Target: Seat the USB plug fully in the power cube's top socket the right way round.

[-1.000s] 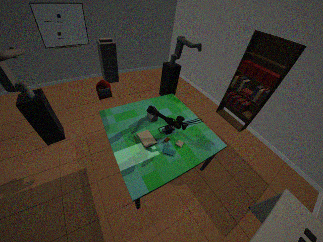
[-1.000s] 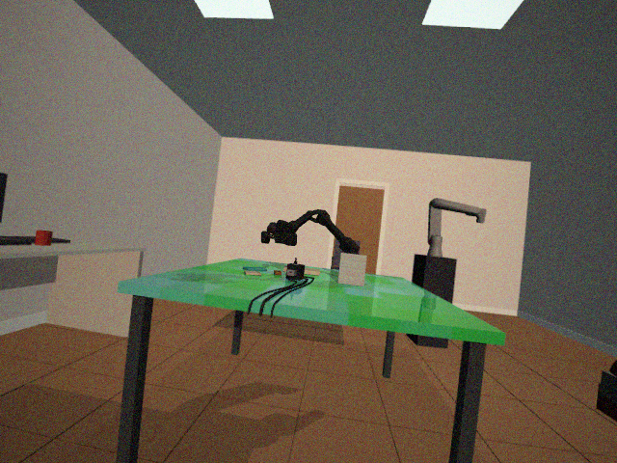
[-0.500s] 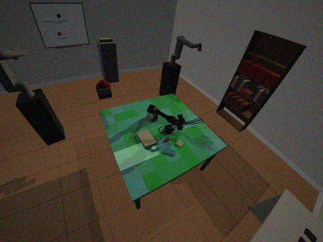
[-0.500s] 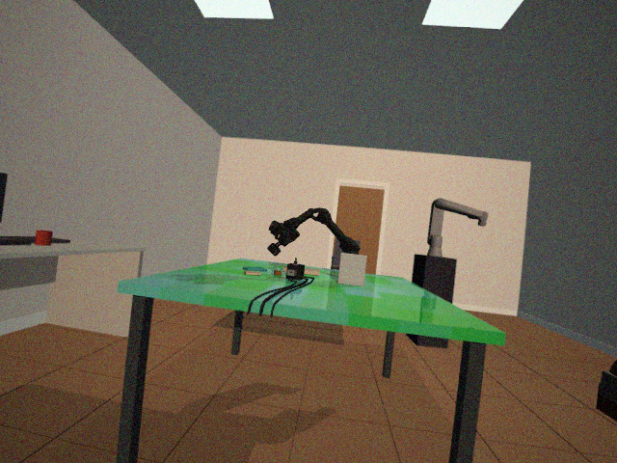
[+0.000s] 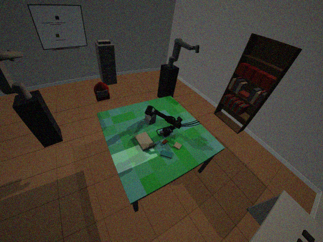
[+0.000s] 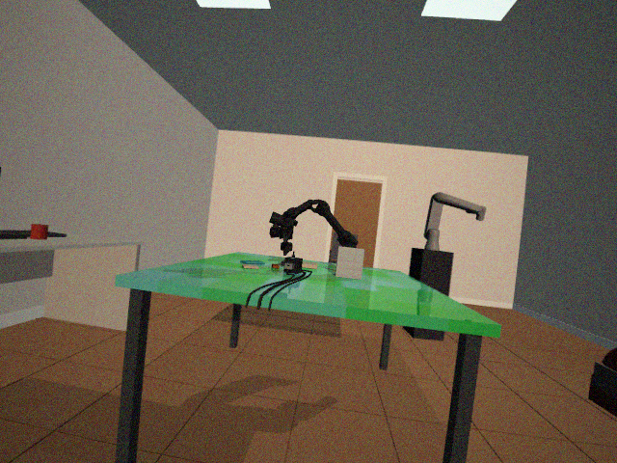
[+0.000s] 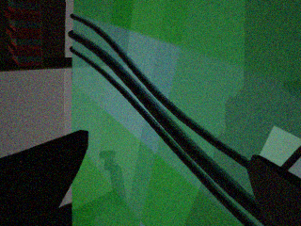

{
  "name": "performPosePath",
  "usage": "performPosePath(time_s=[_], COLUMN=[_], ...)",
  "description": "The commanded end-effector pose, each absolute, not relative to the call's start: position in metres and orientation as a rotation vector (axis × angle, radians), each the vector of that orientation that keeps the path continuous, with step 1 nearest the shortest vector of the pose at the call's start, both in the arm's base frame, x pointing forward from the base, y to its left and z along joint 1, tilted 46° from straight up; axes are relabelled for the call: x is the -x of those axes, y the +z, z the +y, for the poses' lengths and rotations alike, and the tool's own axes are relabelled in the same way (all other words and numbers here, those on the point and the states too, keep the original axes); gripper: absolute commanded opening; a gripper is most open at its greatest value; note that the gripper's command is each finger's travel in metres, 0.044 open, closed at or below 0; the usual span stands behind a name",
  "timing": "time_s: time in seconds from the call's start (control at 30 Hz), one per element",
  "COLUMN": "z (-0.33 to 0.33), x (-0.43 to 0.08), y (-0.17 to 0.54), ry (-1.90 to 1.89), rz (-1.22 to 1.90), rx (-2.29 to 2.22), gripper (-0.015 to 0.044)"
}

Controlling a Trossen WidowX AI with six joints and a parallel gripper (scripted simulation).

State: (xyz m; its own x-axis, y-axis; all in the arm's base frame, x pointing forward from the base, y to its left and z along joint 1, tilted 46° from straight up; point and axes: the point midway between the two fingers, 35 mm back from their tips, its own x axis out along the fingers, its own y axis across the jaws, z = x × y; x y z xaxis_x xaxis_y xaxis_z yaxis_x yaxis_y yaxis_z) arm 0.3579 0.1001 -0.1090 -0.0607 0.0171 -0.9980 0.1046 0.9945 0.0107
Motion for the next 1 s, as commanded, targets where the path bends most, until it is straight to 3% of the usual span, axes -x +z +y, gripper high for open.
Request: performPosePath(time_s=[0.0,0.5,0.97], z=[0.078,0.058,0.048], x=[-0.335,-0.32,-0.316], y=[-0.079,-0.047,-0.025], ry=[-0.926,-1.467,-1.687], rz=[1.431,0.918,0.414], rx=[-0.348,-0.571,-0.821], gripper=[0.044,0.044,0.044])
